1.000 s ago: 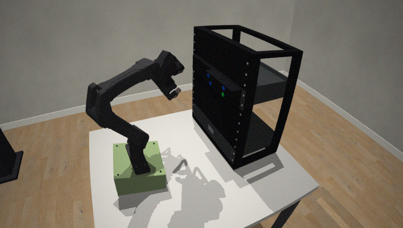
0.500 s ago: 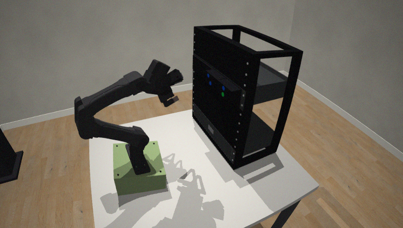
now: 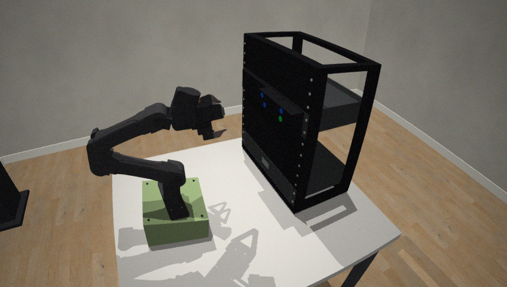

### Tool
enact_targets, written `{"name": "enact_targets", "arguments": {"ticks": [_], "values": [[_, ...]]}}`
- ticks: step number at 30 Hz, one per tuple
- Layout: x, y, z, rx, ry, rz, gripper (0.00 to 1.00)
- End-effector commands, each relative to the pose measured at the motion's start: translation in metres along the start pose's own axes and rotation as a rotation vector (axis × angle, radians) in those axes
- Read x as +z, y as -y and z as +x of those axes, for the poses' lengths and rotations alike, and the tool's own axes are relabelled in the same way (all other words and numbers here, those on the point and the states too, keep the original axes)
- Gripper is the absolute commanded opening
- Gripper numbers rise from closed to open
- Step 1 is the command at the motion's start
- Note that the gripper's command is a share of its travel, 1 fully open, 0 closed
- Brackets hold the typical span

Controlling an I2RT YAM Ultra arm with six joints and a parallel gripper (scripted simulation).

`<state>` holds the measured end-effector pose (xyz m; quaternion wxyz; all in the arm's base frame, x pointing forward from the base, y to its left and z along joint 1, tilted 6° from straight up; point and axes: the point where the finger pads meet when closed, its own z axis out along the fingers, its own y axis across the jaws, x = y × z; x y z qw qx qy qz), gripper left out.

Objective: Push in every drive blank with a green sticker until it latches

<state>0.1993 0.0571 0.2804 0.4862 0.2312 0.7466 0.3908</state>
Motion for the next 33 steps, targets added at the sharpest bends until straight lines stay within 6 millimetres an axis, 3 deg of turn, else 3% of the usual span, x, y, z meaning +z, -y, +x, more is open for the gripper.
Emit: {"name": "enact_targets", "arguments": {"ticks": [1, 33], "values": [[-0.005, -0.009, -0.003, 0.063, 0.017, -0.085, 1.0], [-0.043, 0.014, -0.063, 0.522, 0.454, -0.174, 1.0]]}}
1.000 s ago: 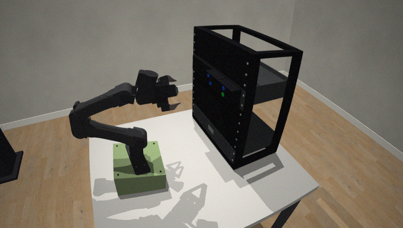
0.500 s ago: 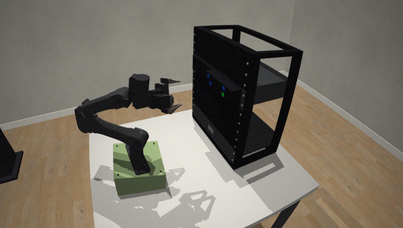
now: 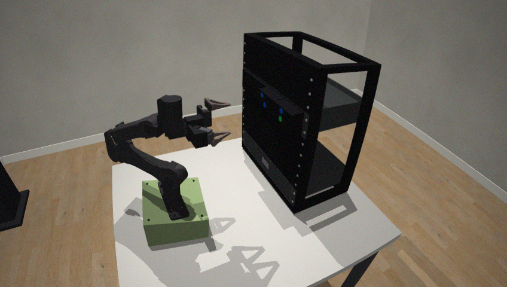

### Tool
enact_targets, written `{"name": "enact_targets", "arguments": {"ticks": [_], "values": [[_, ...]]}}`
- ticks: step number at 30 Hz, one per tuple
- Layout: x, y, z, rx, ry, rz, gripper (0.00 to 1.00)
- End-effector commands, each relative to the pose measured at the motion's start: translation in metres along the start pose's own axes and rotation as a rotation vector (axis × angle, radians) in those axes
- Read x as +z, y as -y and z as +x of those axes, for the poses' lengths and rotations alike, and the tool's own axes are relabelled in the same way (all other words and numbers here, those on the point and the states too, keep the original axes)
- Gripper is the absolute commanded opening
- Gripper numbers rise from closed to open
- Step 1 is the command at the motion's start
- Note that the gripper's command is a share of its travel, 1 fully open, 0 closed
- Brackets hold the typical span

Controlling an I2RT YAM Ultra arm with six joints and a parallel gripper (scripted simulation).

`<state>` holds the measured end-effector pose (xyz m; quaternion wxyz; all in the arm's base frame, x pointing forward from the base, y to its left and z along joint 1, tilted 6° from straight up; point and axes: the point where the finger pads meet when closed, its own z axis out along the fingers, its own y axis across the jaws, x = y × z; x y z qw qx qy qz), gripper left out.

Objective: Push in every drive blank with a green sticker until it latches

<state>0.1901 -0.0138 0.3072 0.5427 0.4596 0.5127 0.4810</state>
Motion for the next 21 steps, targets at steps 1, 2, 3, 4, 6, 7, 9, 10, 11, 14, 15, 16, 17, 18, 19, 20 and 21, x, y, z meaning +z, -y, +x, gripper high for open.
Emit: {"name": "enact_targets", "arguments": {"ticks": [1, 2, 3, 4, 6, 7, 9, 10, 11, 14, 15, 16, 17, 18, 19, 20, 21], "values": [[-0.002, -0.006, 0.001, 0.03, -0.013, -0.042, 1.0], [-0.003, -0.006, -0.001, 0.041, -0.003, -0.044, 1.0], [-0.003, -0.007, -0.002, 0.05, 0.006, -0.046, 1.0], [-0.003, -0.007, -0.004, 0.058, 0.014, -0.048, 1.0], [-0.003, -0.007, -0.006, 0.072, 0.027, -0.051, 1.0], [-0.003, -0.007, -0.007, 0.078, 0.032, -0.051, 1.0], [-0.003, -0.007, -0.009, 0.088, 0.039, -0.053, 1.0], [-0.003, -0.007, -0.009, 0.091, 0.042, -0.053, 1.0], [-0.003, -0.007, -0.01, 0.094, 0.044, -0.054, 1.0], [-0.004, -0.011, -0.009, 0.091, 0.047, -0.058, 1.0], [-0.004, -0.011, -0.009, 0.091, 0.048, -0.059, 1.0], [-0.004, -0.011, -0.009, 0.091, 0.048, -0.059, 1.0], [-0.004, -0.011, -0.009, 0.091, 0.048, -0.059, 1.0], [-0.004, -0.011, -0.009, 0.091, 0.048, -0.059, 1.0], [-0.004, -0.011, -0.009, 0.091, 0.048, -0.059, 1.0], [-0.004, -0.011, -0.009, 0.091, 0.048, -0.059, 1.0], [-0.004, -0.011, -0.009, 0.091, 0.048, -0.059, 1.0]]}}
